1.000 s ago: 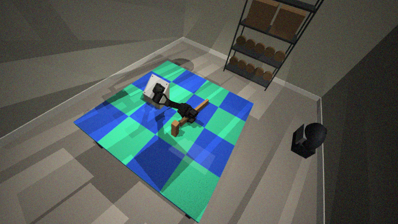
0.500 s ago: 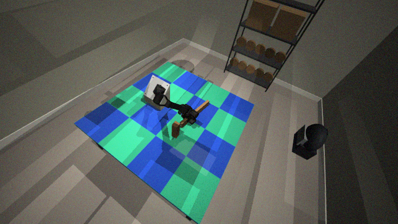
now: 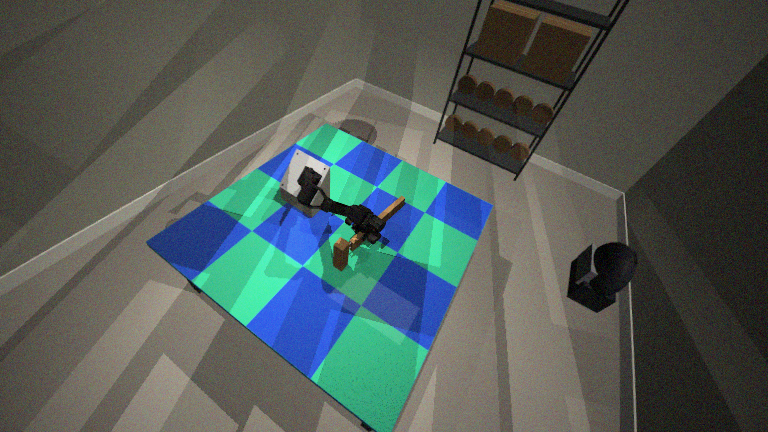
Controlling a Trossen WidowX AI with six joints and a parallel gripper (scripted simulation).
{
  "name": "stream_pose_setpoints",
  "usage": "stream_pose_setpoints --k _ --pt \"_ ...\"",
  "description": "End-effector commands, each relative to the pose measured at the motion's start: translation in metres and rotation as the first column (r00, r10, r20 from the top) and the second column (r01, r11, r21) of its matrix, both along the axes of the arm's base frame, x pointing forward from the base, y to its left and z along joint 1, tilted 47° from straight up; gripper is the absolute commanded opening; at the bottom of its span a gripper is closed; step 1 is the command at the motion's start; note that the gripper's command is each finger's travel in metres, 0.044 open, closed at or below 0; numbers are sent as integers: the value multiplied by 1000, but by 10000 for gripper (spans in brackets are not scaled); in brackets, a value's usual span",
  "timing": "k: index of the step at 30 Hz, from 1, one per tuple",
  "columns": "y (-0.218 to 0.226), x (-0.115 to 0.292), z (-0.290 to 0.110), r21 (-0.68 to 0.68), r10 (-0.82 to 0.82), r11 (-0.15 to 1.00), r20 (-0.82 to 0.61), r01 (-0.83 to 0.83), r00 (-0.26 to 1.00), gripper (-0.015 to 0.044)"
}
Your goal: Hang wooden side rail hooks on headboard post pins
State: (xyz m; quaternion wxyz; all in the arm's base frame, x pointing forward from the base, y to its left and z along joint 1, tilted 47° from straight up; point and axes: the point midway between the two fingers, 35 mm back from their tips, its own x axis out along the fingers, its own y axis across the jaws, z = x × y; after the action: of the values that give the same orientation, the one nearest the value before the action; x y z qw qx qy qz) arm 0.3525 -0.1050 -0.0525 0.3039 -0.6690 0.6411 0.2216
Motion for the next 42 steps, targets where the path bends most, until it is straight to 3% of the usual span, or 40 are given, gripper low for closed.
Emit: stream_pose_setpoints --k 1,42 --pt "0 -1 0 -4 18 1000 -24 -18 1000 0" --pt "1 0 1 -7 147 989 -163 -150 976 0"
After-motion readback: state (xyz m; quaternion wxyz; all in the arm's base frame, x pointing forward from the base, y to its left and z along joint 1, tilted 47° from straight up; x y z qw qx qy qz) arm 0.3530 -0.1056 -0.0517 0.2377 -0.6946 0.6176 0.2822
